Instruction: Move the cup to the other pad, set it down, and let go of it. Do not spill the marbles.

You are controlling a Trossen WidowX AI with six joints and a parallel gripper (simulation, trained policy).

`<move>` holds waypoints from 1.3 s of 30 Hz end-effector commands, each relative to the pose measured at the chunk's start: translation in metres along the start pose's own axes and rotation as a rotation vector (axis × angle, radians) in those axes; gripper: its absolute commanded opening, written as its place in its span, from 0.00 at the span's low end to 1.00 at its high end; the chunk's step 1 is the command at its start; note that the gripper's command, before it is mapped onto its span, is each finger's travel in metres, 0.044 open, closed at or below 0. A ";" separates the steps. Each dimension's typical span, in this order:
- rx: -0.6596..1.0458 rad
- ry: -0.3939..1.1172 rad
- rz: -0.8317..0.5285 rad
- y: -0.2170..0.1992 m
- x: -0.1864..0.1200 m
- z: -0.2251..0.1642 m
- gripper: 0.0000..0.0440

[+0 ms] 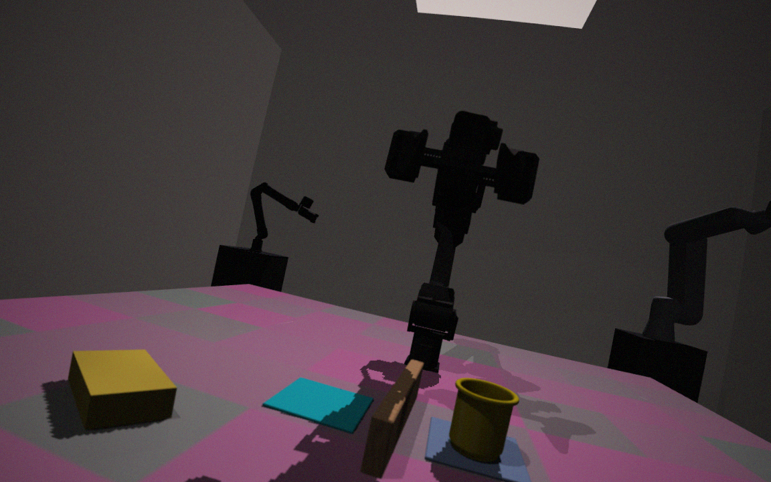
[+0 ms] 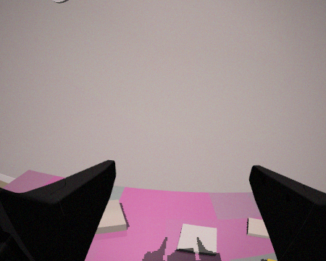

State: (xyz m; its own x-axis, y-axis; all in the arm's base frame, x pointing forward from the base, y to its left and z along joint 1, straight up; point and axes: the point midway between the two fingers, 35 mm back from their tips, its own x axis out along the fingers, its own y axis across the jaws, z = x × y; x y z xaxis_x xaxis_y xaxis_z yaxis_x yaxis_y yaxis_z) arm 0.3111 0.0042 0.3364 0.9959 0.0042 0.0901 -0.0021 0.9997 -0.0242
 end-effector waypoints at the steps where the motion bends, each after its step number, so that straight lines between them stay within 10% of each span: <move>1: 0.001 0.001 0.002 0.001 0.000 0.001 0.85; 13: 0.048 0.076 0.017 0.006 0.002 0.002 0.17; 39: 0.324 0.337 0.067 0.035 0.021 0.003 0.32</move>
State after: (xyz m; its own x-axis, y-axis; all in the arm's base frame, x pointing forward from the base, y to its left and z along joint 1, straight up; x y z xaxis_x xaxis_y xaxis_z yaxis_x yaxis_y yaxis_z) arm 0.3294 0.0360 0.3388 0.9726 0.1025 -0.2088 -0.0437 0.9622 0.2688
